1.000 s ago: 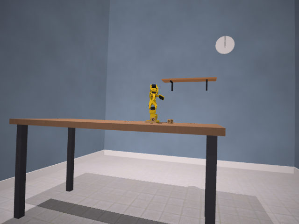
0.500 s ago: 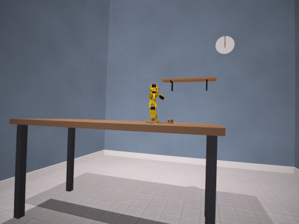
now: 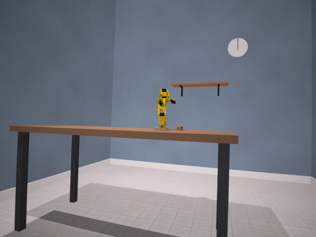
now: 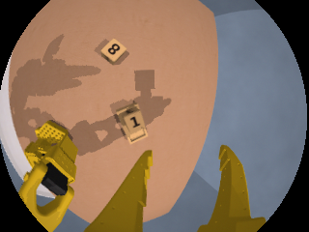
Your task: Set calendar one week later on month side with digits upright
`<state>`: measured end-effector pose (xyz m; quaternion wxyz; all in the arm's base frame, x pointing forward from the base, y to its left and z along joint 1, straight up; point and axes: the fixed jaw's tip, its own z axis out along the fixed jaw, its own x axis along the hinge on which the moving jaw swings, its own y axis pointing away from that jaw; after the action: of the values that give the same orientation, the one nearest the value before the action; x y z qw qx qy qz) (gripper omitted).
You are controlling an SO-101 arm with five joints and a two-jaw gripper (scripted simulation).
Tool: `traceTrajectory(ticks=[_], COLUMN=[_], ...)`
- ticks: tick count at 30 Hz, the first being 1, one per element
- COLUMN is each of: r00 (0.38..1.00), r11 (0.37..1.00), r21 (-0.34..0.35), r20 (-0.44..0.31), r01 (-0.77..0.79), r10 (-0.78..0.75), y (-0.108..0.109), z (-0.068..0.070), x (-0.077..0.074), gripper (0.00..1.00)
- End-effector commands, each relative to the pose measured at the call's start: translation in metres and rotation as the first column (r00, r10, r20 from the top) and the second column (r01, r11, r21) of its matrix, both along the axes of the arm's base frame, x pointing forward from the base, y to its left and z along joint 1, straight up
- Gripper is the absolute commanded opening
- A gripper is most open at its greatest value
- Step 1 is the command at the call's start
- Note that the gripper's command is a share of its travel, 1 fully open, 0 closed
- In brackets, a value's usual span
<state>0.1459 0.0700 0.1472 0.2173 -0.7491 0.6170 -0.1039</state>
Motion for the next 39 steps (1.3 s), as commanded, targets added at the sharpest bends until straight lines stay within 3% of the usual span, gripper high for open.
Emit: traceTrajectory(ticks=[1,9,21,39], r00=[0.998,0.986,0.902,0.741], r11=[0.995,0.971,0.858,0.695], r21=[0.079,0.171,0.304,0.320], r20=[0.009,-0.062,-0.267,-0.489], r01=[0.058,0.166,0.413,0.644], r10=[-0.058,-0.158,-0.340,-0.461], y=[0.013,0.033,0.079,0.122], z=[0.009,0.011,0.015,0.016], x=[0.003,0.001,-0.012,-0.034], gripper=[0.35,0.35,0.35,0.35])
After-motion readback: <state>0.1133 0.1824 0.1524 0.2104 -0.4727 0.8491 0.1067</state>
